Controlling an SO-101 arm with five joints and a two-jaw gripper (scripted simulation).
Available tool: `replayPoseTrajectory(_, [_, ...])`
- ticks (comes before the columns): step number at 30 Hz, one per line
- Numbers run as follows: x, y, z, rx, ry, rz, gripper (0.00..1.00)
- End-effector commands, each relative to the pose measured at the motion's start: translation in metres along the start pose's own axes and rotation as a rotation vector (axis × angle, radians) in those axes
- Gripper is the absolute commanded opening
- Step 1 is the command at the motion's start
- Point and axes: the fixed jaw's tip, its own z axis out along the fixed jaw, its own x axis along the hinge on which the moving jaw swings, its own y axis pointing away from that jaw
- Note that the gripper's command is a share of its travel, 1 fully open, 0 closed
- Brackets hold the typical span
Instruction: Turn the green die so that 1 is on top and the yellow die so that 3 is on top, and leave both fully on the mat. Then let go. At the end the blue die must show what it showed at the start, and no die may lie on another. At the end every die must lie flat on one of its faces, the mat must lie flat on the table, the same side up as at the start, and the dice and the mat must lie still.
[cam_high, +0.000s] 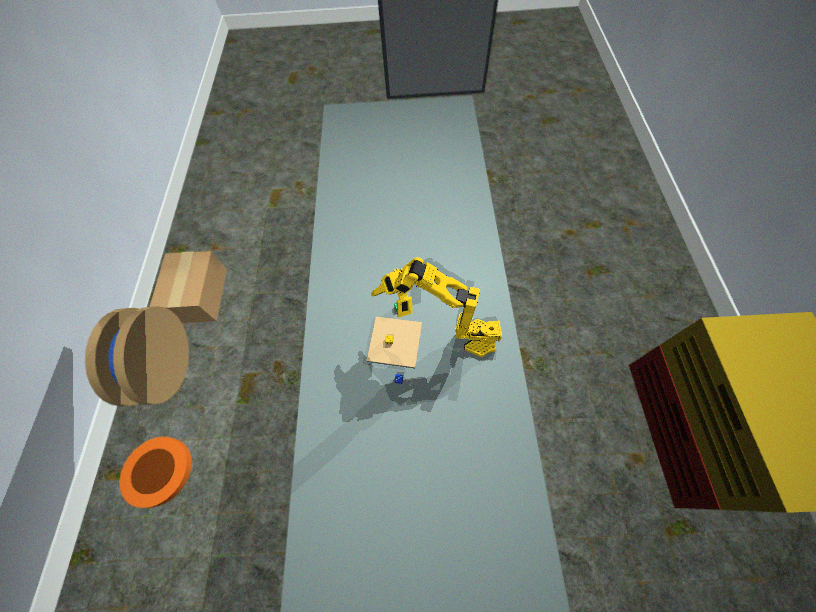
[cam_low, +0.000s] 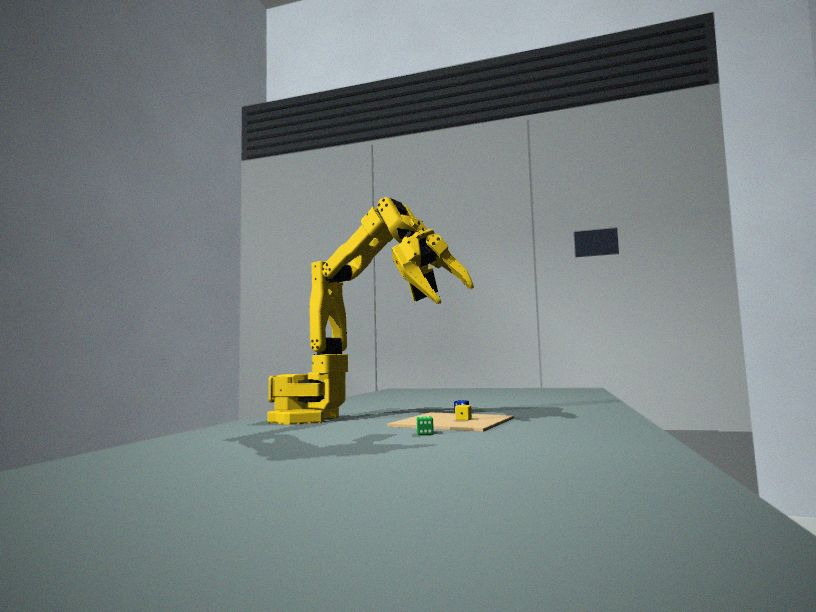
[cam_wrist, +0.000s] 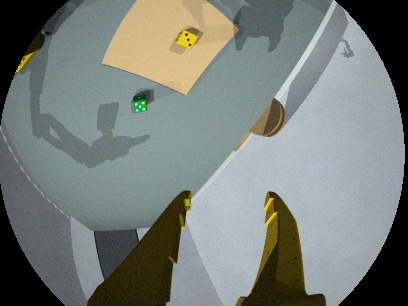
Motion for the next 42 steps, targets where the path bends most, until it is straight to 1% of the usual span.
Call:
replayPoseTrajectory(1, [0.01, -0.001, -0.006, 0.02, 0.036, -0.116, 0.28])
replayPoseTrajectory(14, [0.027, 0.009, -0.004, -0.026, 0.054, -0.605, 0.28])
replayPoseTrajectory(16, [0.027, 0.009, -0.004, -0.026, 0.054, -0.605, 0.28])
replayPoseTrajectory(31, [0.041, 0.018, -0.003, -0.076, 0.051, -1.063, 0.28])
replayPoseTrajectory(33, [0.041, 0.018, -0.003, -0.076, 0.051, -1.063, 0.28])
replayPoseTrajectory(42, [0.047, 0.021, -0.003, -0.1, 0.043, -1.264, 0.28])
